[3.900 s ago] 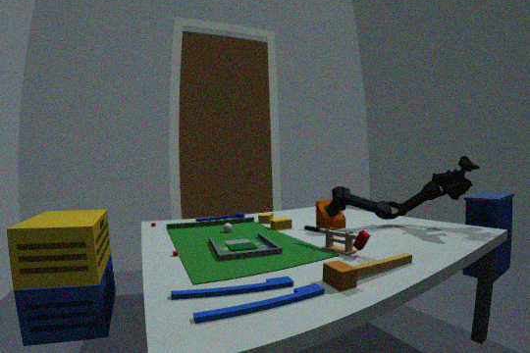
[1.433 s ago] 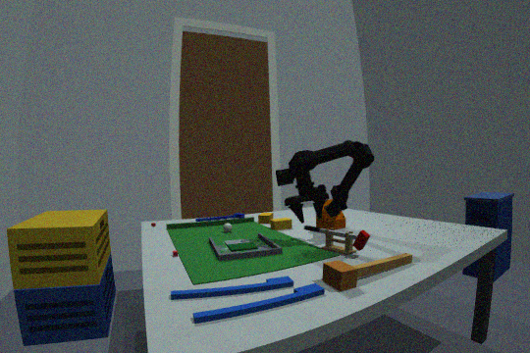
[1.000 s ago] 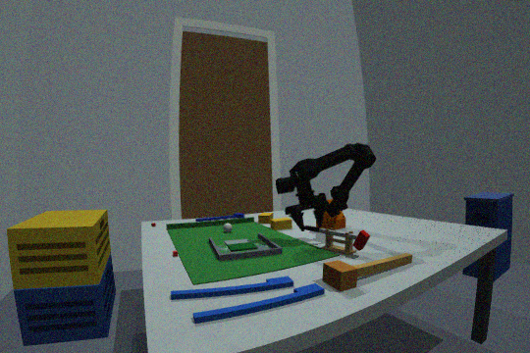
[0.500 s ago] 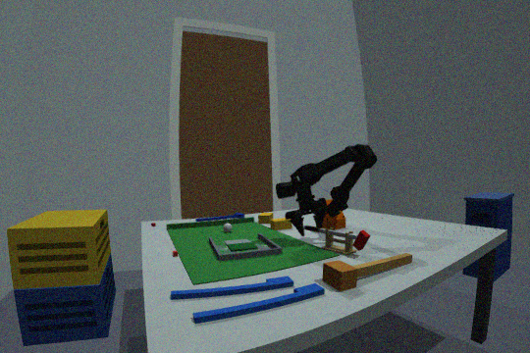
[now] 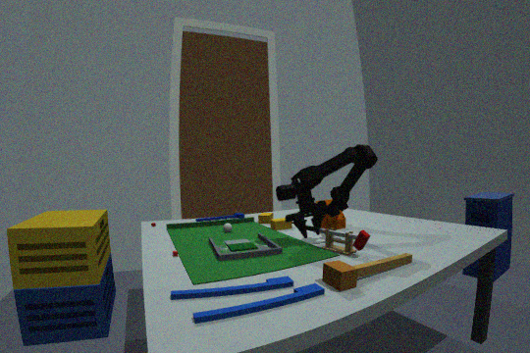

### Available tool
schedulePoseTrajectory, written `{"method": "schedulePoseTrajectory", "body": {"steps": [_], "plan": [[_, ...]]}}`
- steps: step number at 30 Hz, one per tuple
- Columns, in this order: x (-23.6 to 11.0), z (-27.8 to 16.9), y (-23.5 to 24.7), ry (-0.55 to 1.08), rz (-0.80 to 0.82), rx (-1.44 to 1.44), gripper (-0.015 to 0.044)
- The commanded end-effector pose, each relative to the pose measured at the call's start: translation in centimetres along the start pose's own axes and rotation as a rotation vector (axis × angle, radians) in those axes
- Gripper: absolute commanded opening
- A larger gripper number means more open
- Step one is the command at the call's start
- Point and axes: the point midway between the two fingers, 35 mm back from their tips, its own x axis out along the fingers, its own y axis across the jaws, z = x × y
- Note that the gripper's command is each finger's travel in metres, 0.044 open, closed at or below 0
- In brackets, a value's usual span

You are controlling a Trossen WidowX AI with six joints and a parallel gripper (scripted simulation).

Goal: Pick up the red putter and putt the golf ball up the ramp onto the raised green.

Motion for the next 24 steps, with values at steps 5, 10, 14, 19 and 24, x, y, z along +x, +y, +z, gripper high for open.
{"method": "schedulePoseTrajectory", "body": {"steps": [5,10,14,19,24], "plan": [[0.0,0.0,0.0,0.000,0.000,0.000,0.0099],[0.0,0.0,0.0,0.000,0.000,0.000,0.0007],[0.0,0.0,0.0,0.000,0.000,0.000,0.0000],[-1.3,0.2,-0.2,0.012,-0.012,0.022,0.0000],[-4.0,0.7,-0.4,0.032,-0.037,0.067,0.0000]]}}
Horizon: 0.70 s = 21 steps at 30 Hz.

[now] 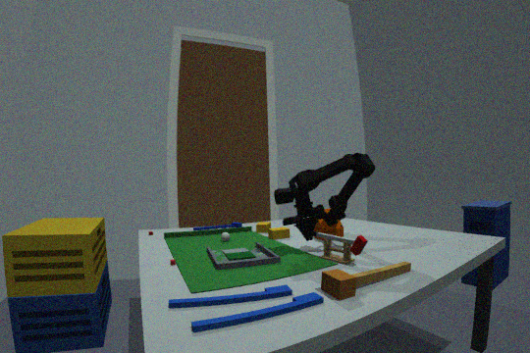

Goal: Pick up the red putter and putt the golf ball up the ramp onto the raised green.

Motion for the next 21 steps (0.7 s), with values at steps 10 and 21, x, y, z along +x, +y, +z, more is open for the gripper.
{"method": "schedulePoseTrajectory", "body": {"steps": [10,21], "plan": [[-7.3,2.0,0.2,0.020,-0.073,0.122,0.0000],[-8.2,-0.6,-1.1,0.050,-0.082,0.252,0.0000]]}}
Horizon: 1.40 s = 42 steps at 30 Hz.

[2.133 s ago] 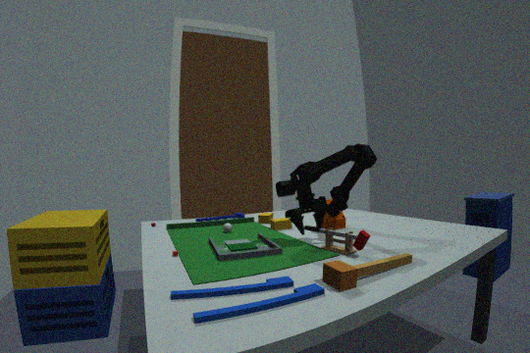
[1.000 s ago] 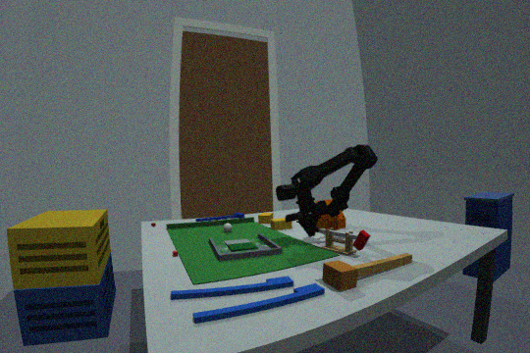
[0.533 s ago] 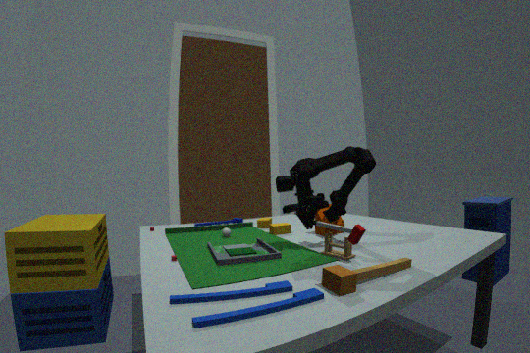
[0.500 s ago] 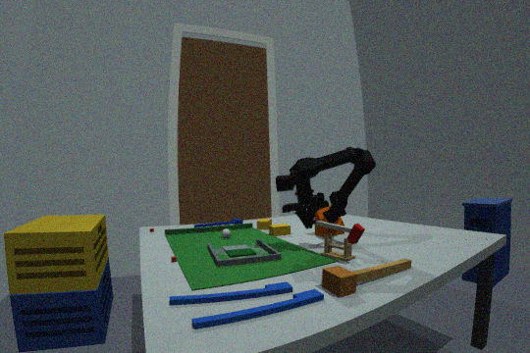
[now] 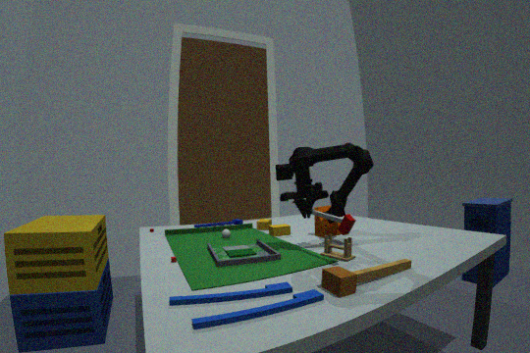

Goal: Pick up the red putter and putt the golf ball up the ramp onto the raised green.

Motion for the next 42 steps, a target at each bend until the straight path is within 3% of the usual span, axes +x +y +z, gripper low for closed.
{"method": "schedulePoseTrajectory", "body": {"steps": [1,22,42], "plan": [[-0.8,-1.7,-1.2,0.021,-0.012,0.095,0.0000],[-5.4,-12.5,-5.6,0.116,-0.064,0.601,0.0000],[-8.8,-24.9,-5.6,0.167,-0.126,1.079,0.0000]]}}
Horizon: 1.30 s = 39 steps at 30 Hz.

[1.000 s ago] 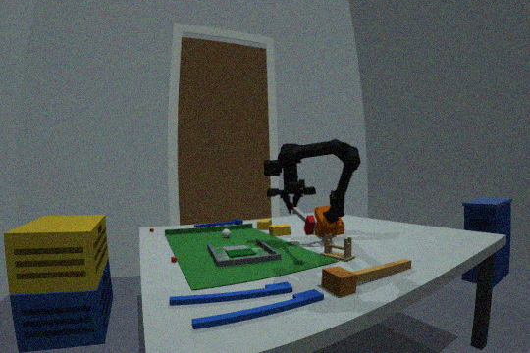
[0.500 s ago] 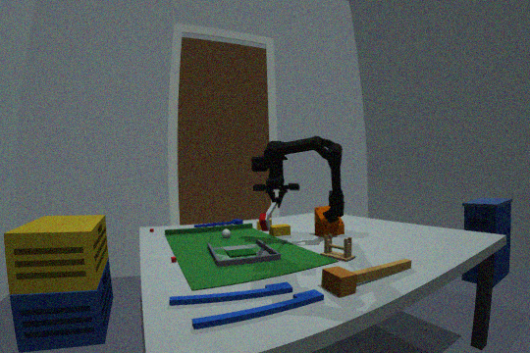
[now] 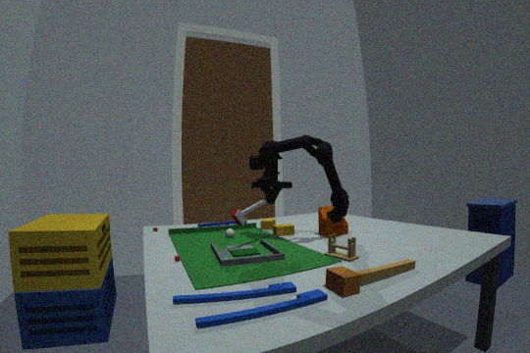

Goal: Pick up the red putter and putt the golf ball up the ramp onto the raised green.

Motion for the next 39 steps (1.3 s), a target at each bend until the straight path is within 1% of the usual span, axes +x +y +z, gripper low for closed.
{"method": "schedulePoseTrajectory", "body": {"steps": [1,12,23,31,39], "plan": [[-0.1,-1.9,-2.3,0.003,-0.014,0.108,0.0000],[-0.1,-7.3,-6.9,0.030,-0.023,0.364,0.0000],[0.8,-13.3,-10.5,0.054,-0.025,0.612,0.0000],[1.3,-13.7,-10.8,0.055,-0.025,0.627,0.0000],[4.3,-13.8,-10.8,0.054,-0.024,0.627,0.0000]]}}
